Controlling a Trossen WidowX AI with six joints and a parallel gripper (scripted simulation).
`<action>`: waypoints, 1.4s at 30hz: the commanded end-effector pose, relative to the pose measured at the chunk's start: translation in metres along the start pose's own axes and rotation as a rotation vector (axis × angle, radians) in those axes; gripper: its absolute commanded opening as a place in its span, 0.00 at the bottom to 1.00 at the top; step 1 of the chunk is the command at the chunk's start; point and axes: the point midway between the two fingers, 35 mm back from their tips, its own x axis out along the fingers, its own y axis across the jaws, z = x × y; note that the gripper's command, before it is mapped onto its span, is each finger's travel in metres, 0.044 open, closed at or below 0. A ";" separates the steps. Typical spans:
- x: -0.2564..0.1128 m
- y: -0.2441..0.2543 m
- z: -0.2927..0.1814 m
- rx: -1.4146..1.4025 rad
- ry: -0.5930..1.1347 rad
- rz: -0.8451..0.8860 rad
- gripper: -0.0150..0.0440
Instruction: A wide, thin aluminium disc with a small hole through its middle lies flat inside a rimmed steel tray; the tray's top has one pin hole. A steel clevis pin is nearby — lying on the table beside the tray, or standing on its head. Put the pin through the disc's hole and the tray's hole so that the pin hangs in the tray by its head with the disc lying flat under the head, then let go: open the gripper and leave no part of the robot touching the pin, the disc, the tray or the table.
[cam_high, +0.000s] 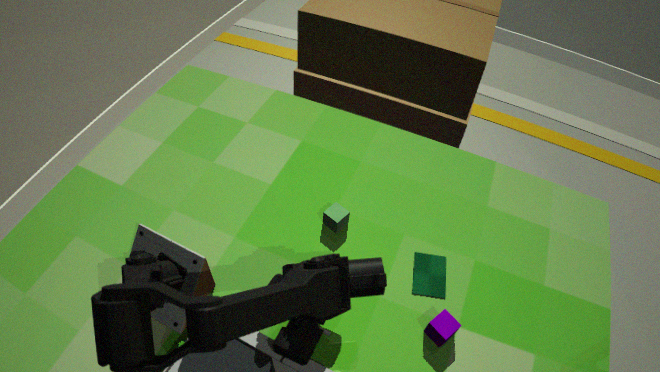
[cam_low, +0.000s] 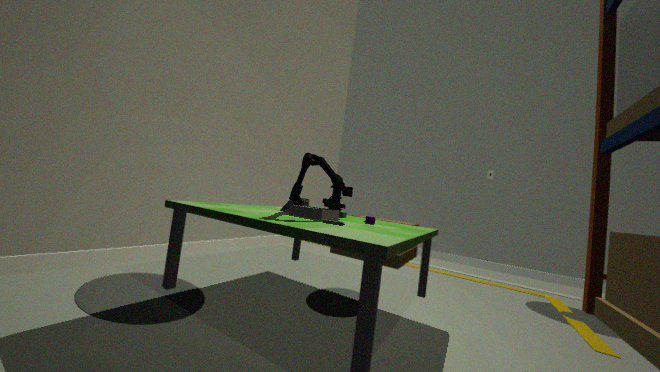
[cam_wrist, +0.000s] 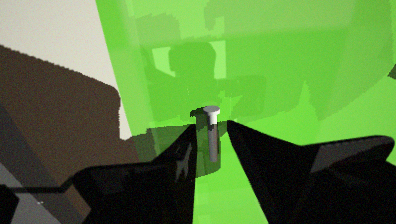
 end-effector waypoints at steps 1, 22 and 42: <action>0.001 0.000 0.000 -0.002 -0.002 -0.001 0.39; -0.021 0.000 -0.001 0.000 0.001 -0.002 0.25; -0.069 -0.001 -0.002 0.078 0.005 -0.003 0.25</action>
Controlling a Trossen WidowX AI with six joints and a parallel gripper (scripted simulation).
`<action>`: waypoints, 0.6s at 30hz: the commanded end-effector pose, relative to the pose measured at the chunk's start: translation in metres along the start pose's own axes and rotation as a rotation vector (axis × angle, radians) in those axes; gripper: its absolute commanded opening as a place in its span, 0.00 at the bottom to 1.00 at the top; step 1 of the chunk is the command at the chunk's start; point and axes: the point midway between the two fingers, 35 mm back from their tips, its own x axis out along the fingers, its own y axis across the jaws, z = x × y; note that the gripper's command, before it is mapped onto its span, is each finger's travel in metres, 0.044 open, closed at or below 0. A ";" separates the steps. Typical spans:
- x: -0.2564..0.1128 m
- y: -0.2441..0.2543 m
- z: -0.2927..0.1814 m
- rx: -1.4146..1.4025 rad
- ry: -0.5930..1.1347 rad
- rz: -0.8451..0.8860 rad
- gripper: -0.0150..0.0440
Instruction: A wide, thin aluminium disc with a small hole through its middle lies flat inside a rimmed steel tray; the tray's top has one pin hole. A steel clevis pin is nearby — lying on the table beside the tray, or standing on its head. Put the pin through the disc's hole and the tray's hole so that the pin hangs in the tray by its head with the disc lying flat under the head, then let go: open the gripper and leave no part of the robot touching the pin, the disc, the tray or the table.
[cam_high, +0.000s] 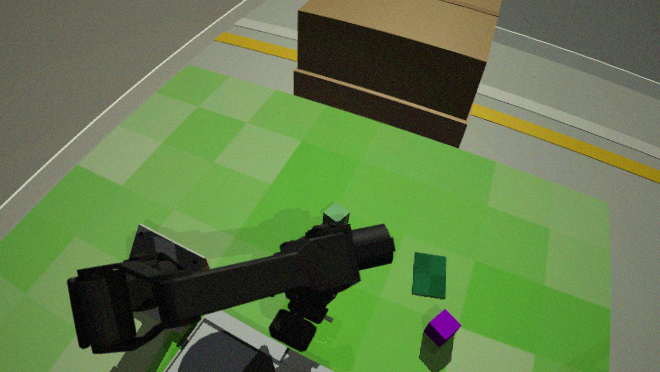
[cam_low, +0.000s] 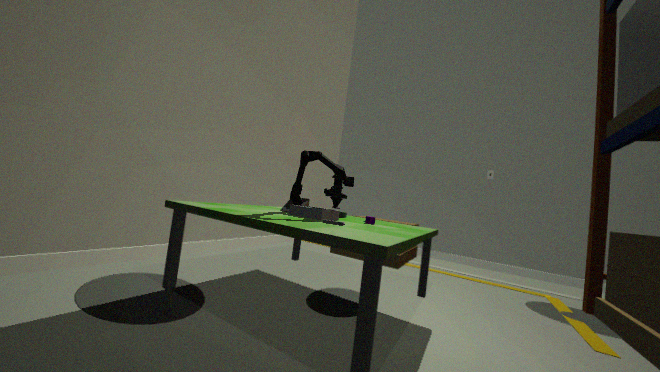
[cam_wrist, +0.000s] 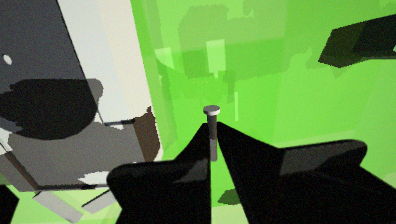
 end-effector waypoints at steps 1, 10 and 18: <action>0.000 0.000 -0.001 0.079 0.000 0.000 0.25; 0.000 0.001 -0.004 0.384 -0.004 0.000 0.25; -0.001 0.001 -0.006 0.569 -0.007 0.000 0.25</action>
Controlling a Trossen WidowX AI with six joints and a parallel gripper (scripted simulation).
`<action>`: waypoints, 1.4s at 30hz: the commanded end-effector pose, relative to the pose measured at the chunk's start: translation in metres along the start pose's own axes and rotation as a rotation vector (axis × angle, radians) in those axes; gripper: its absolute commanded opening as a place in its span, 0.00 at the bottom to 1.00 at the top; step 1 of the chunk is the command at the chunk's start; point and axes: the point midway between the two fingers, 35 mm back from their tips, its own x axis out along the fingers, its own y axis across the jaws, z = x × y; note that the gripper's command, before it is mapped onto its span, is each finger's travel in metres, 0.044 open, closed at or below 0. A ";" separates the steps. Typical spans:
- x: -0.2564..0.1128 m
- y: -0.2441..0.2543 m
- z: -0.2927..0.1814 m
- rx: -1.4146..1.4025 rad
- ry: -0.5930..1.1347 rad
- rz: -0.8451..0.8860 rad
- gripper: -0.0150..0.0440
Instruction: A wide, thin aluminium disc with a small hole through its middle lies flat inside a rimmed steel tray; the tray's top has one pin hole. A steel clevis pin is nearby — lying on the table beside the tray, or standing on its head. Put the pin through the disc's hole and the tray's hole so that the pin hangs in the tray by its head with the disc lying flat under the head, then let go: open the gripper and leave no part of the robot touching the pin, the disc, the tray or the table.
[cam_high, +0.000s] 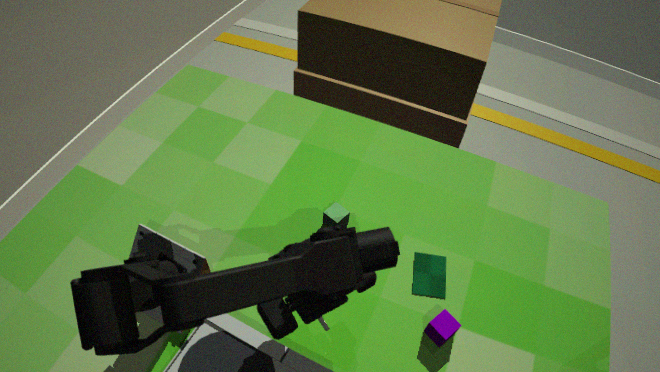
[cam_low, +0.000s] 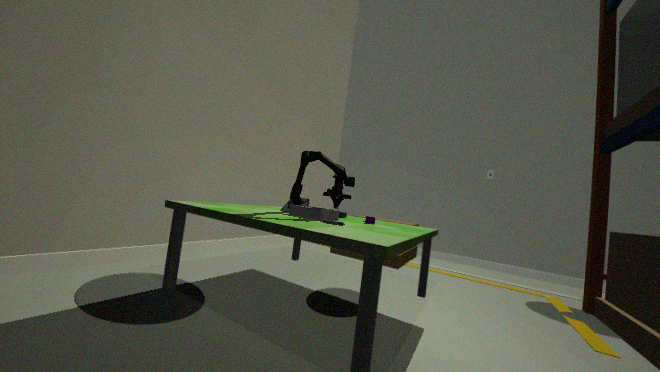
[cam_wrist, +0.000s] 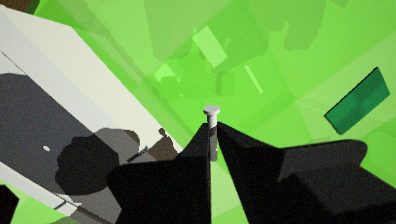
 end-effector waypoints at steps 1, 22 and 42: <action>0.000 0.000 -0.001 0.032 0.000 0.000 0.25; 0.026 0.000 0.000 0.064 0.001 0.001 0.25; 0.059 0.000 0.000 0.065 0.002 0.002 0.25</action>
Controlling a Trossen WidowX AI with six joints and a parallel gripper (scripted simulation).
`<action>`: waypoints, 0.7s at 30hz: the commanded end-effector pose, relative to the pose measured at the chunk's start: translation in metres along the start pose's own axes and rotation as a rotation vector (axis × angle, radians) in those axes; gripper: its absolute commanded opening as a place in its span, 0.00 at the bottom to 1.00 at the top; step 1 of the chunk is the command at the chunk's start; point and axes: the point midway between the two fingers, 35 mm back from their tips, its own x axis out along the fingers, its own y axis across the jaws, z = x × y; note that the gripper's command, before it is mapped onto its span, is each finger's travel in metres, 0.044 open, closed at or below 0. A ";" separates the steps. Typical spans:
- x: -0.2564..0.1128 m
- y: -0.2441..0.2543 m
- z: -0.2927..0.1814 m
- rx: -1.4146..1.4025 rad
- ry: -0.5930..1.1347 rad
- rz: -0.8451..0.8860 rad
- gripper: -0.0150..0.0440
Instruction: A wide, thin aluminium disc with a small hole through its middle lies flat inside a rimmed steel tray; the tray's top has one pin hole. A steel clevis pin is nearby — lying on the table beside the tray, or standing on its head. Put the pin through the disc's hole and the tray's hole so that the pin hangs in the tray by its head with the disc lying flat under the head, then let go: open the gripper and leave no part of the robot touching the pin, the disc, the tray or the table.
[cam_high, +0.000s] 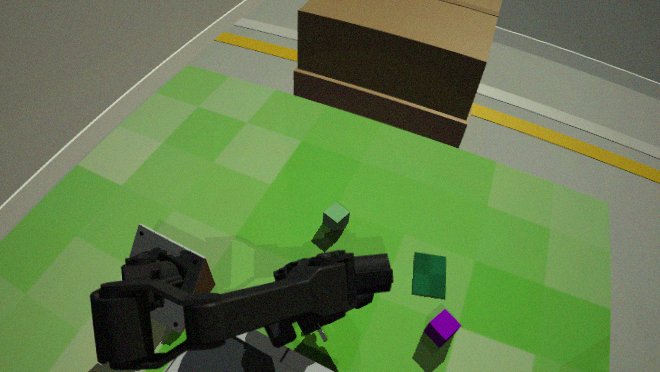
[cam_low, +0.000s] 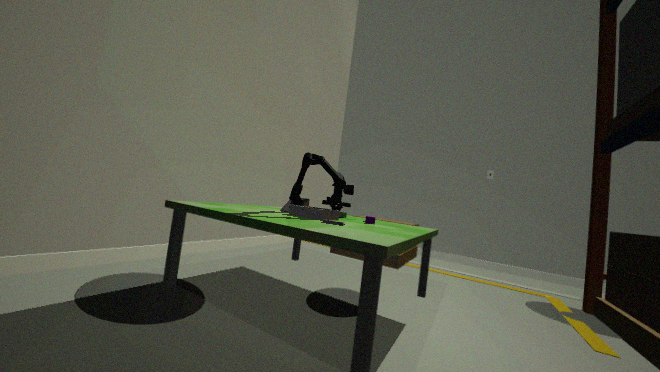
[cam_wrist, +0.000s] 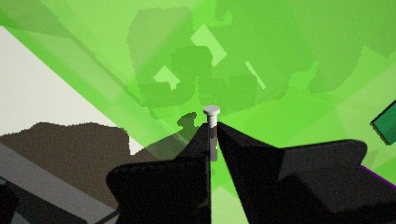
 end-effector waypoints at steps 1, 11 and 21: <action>0.006 0.001 0.000 -0.006 0.002 0.004 0.25; 0.015 0.001 0.001 -0.006 0.002 0.004 0.25; 0.014 0.001 0.001 -0.003 0.000 0.003 0.43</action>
